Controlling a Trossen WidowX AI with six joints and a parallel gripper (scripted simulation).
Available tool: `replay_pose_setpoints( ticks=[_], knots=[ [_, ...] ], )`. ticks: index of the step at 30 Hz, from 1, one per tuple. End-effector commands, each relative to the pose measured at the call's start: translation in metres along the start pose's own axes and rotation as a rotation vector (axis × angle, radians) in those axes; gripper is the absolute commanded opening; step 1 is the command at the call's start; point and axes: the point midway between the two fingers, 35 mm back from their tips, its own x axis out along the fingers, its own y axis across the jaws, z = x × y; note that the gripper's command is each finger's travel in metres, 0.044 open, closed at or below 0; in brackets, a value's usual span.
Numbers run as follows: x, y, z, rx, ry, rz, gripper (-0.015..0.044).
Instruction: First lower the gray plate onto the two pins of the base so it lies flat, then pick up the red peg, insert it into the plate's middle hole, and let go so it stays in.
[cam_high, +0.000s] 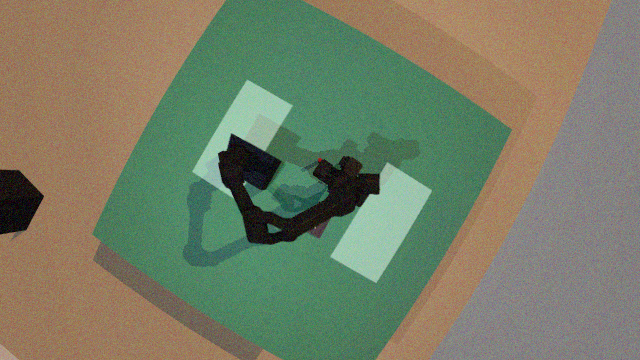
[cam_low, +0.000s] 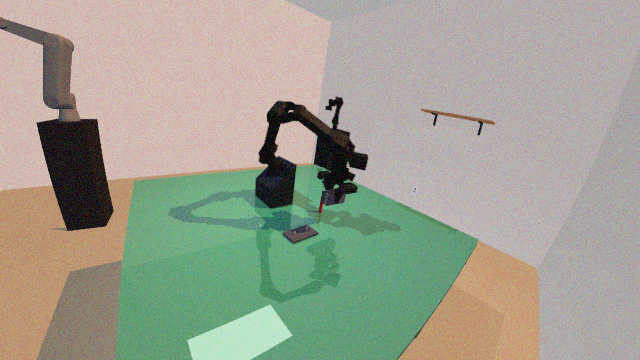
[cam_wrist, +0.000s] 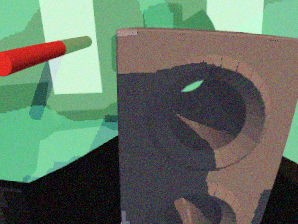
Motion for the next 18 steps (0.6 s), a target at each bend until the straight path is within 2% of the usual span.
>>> replay_pose_setpoints(
  ticks=[1, 8, 18],
  knots=[
    [-0.014, 0.000, -0.001, 0.006, -0.006, -0.004, 0.0000],
    [-0.033, 0.004, -0.003, 0.006, -0.004, -0.004, 0.0000],
    [-0.023, -0.005, -0.022, -0.012, -0.013, -0.003, 0.0000]
  ],
)
